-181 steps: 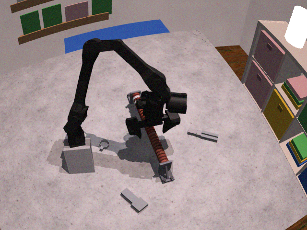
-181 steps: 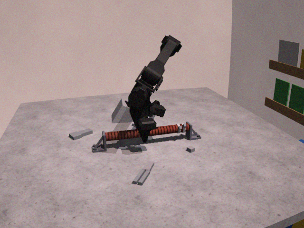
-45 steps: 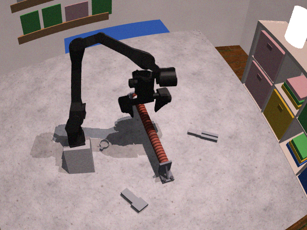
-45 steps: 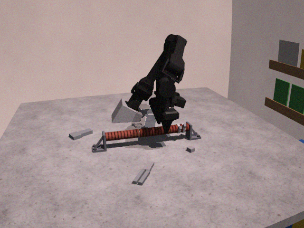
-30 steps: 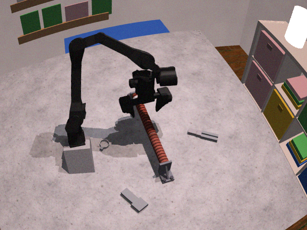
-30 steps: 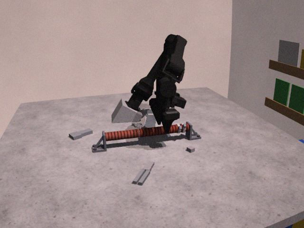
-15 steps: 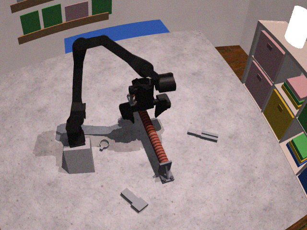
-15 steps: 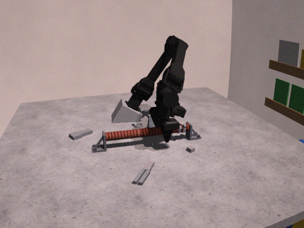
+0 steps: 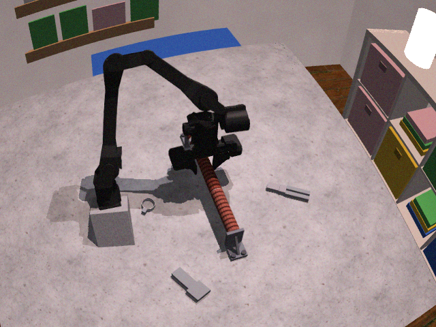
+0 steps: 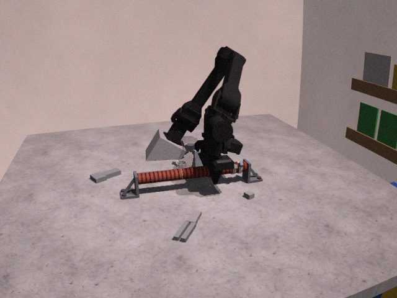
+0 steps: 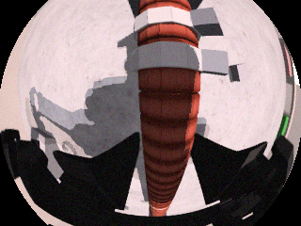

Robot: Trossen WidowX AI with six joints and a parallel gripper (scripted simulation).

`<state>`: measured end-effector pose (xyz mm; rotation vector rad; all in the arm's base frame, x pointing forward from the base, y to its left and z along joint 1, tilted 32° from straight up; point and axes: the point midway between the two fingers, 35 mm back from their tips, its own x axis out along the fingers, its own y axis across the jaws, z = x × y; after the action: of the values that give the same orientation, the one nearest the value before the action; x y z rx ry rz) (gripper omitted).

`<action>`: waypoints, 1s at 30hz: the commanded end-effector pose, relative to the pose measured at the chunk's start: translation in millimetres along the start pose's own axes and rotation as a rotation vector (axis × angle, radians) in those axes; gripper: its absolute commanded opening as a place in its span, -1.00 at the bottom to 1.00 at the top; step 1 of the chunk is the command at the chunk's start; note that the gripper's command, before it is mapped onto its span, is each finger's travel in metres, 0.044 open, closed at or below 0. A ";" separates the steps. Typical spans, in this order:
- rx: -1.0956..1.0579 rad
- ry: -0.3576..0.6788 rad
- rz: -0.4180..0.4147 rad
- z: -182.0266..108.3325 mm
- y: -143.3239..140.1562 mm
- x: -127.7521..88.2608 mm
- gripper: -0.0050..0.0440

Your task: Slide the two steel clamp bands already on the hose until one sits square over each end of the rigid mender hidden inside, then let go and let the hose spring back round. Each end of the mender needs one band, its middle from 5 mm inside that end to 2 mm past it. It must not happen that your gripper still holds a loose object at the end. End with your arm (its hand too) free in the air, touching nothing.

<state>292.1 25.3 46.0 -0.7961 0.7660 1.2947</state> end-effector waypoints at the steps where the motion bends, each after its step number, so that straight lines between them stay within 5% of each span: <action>1: 0.004 -0.005 0.004 0.5 0.7 1.6 -0.01; 17: 0.004 -0.005 0.004 0.5 0.7 1.6 -0.21; 30: 0.004 -0.005 0.004 0.5 0.7 1.6 -0.56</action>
<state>291.8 25.4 45.7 -0.7951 0.7668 1.2952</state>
